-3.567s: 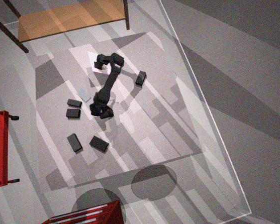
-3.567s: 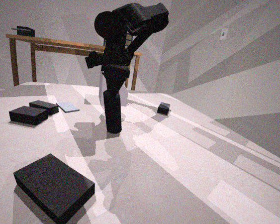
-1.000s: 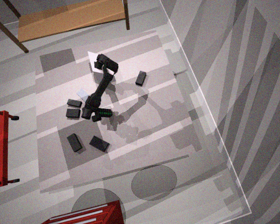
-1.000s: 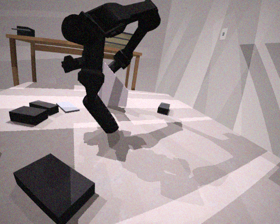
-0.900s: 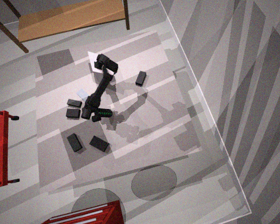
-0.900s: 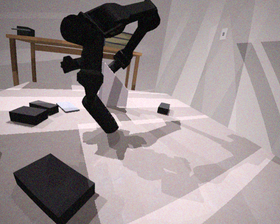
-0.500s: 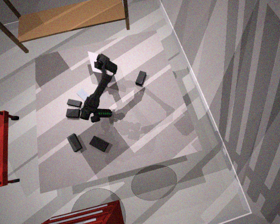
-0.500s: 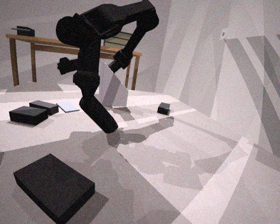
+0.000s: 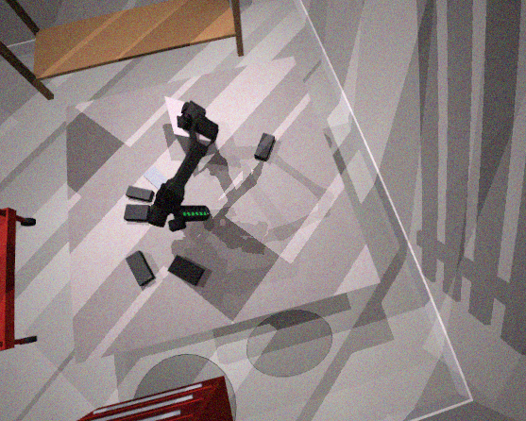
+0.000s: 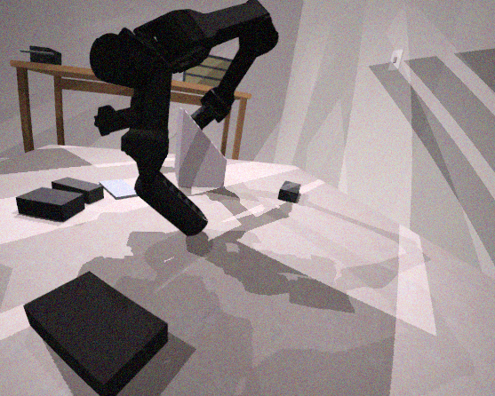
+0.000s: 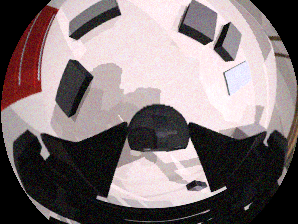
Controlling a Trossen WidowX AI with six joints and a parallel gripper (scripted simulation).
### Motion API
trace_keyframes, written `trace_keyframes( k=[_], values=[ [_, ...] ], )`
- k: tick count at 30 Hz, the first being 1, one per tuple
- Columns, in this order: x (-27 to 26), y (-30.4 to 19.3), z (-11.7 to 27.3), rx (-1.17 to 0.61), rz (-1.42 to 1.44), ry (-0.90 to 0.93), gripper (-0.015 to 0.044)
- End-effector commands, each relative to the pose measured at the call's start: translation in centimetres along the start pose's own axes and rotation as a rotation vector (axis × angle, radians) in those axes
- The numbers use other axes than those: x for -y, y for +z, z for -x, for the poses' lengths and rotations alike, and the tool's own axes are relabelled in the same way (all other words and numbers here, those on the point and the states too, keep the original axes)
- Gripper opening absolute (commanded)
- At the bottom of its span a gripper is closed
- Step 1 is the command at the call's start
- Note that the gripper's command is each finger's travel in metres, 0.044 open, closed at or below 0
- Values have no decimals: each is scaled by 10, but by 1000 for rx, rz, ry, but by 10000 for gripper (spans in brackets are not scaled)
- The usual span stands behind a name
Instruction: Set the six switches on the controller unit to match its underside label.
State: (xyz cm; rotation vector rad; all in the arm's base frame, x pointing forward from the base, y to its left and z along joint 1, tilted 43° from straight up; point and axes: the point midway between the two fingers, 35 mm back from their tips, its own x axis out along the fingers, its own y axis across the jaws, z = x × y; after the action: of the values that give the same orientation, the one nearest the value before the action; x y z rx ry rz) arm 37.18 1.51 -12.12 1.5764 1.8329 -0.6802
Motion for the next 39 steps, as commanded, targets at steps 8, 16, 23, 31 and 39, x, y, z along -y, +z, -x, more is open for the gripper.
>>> trace_keyframes(
  k=[8,16,23,31,39],
  values=[
    [2,5,-10,-3,8,-13,338],
    [2,9,-13,-3,8,-13,338],
    [2,13,-17,-3,8,-13,338],
    [2,17,-21,-3,8,-13,338],
    [2,22,-26,-3,8,-13,338]
  ],
)
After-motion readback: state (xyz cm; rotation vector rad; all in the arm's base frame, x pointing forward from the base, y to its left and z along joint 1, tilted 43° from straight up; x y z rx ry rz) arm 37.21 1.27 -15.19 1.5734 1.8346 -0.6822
